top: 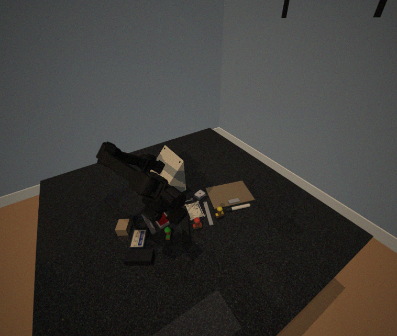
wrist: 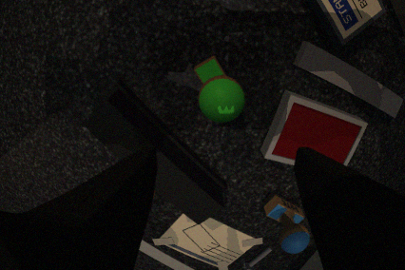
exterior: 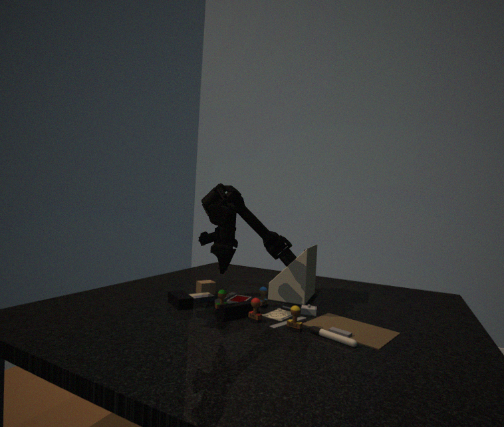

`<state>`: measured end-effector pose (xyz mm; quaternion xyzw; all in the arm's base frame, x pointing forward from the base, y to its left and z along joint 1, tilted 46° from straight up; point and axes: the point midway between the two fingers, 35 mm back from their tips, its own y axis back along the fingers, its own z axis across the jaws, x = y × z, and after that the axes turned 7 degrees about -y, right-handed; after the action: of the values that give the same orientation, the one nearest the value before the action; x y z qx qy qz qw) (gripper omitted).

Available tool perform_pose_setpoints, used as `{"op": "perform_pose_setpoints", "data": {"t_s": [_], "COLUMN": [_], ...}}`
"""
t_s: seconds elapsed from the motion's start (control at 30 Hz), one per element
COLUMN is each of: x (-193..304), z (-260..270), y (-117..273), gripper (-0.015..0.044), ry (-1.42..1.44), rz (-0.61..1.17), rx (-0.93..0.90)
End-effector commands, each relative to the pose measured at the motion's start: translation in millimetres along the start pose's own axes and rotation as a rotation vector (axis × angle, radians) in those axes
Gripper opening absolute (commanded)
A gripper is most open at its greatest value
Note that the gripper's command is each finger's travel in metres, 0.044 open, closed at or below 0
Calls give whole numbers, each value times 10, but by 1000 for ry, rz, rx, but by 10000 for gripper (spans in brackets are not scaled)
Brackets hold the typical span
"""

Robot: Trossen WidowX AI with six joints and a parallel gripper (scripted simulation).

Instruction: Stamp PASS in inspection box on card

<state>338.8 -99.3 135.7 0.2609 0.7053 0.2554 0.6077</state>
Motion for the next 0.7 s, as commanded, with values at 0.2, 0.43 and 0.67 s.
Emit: {"op": "perform_pose_setpoints", "data": {"t_s": [0.2, 0.43, 0.67], "x": [-22, -22, -25], "z": [-38, -38, -39], "y": [187, 187, 179], "gripper": [268, 268, 268], "ry": [-10, -10, -4], "rz": [1, 1, -3], "rx": [0, 0, 2]}}
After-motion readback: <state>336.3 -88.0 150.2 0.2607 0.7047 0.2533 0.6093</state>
